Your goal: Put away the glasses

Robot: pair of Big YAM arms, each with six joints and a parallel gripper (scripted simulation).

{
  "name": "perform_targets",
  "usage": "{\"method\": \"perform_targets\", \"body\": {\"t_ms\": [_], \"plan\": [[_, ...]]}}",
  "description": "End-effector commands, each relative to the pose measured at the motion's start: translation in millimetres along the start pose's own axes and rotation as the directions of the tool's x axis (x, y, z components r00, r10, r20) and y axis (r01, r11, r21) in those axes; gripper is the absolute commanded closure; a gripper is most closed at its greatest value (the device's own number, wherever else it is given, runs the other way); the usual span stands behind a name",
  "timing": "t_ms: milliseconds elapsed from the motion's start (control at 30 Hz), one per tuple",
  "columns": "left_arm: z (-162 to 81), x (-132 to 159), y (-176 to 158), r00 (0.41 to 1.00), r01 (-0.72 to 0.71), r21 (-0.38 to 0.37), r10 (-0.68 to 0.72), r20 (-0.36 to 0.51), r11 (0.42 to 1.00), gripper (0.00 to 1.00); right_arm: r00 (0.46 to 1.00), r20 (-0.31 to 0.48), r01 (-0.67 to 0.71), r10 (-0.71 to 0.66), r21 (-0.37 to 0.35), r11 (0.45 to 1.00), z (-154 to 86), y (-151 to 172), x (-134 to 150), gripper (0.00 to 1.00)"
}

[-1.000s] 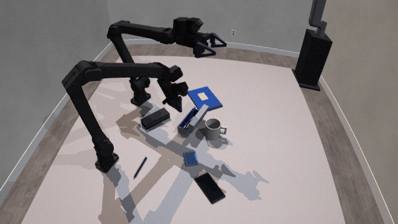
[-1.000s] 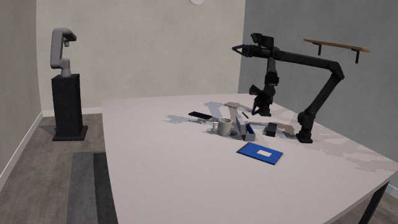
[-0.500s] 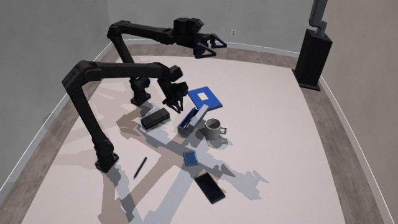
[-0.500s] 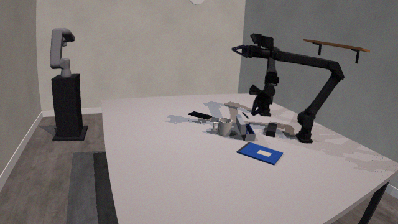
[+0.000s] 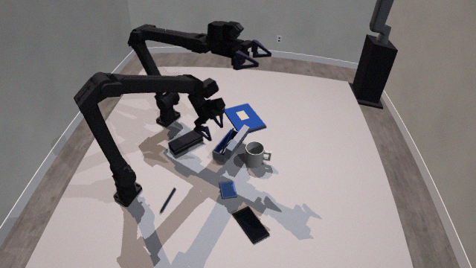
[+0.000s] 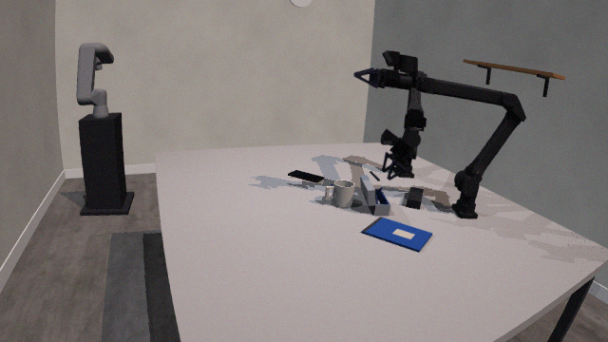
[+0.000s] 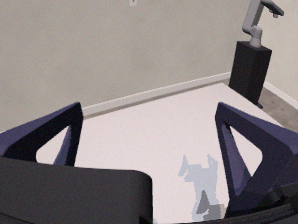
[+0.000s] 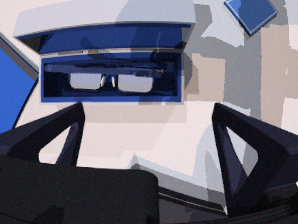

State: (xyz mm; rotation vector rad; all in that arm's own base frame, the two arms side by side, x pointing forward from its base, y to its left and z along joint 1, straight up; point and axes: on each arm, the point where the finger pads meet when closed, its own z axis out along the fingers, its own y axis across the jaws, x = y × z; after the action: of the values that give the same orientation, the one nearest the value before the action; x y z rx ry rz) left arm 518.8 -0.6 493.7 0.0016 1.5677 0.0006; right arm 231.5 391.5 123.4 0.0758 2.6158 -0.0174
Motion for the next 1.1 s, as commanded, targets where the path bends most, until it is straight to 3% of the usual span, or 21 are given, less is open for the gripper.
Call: {"method": "perform_targets", "body": {"t_ms": [0,100,233,667,733,800,1067], "plan": [[6,-19,5,1.000,0.011,-0.010,-0.011,0.020,1.000,0.00,1.000,-0.007,0.015,-0.015,0.009,1.000,13,1,0,0.04],[6,-19,4,1.000,0.011,-0.010,-0.011,0.020,1.000,0.00,0.999,-0.011,0.031,-0.031,0.007,1.000,14,1,0,0.04],[6,-19,4,1.000,0.011,-0.010,-0.011,0.020,1.000,0.00,0.996,-0.014,0.087,-0.087,-0.055,0.995,-1,-1,-12,0.04],[6,-19,4,1.000,0.011,-0.010,-0.011,0.020,1.000,0.00,0.955,-0.078,0.271,-0.285,-0.151,0.951,17,-11,-10,0.04],[6,-19,4,1.000,0.011,-0.010,-0.011,0.020,1.000,0.00,0.938,-0.108,0.312,-0.329,-0.148,0.938,34,-12,0,0.04],[6,-19,4,1.000,0.011,-0.010,-0.011,0.020,1.000,0.00,0.933,-0.089,0.327,-0.348,-0.191,0.926,23,-13,-8,0.04],[6,-19,4,1.000,0.011,-0.010,-0.011,0.020,1.000,0.00,0.879,-0.088,0.431,-0.469,-0.278,0.859,34,-21,-8,0.04]]}}
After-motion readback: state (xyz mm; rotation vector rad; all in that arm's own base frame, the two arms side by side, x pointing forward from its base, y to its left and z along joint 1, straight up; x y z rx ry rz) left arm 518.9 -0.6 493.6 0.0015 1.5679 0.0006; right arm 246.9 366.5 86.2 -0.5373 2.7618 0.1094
